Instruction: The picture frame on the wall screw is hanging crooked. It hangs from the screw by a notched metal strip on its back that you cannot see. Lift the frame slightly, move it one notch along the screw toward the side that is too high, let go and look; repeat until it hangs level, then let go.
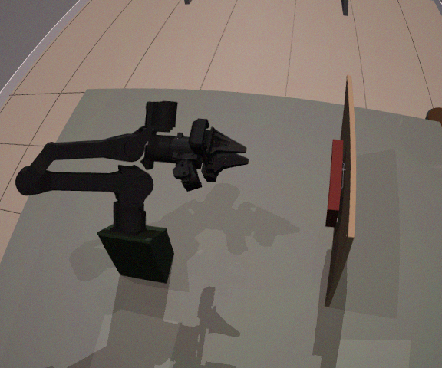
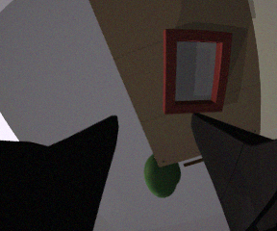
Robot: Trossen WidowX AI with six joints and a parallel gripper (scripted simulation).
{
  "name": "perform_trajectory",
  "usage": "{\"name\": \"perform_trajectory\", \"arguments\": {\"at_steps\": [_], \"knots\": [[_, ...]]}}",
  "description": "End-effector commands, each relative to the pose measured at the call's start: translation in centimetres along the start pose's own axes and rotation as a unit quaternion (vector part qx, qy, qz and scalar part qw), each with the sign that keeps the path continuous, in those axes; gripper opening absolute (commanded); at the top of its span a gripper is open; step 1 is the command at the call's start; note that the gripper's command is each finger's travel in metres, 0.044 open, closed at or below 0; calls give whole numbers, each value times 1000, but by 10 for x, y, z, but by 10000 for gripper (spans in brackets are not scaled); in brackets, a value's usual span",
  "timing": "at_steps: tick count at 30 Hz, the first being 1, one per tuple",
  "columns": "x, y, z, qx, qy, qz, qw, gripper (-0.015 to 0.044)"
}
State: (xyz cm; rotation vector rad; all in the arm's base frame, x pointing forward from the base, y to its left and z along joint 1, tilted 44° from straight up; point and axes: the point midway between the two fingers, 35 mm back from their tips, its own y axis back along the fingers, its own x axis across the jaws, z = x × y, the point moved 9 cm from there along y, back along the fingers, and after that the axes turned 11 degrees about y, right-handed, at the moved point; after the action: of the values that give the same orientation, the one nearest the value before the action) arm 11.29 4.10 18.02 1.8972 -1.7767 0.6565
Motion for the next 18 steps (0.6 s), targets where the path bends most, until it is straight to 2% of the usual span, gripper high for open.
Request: {"name": "perform_trajectory", "arguments": {"at_steps": [1, 18], "knots": [[-1, 0, 1, -2, -2, 0, 1000, 260], [-24, -48, -13, 0, -2, 1, 1000, 260]]}}
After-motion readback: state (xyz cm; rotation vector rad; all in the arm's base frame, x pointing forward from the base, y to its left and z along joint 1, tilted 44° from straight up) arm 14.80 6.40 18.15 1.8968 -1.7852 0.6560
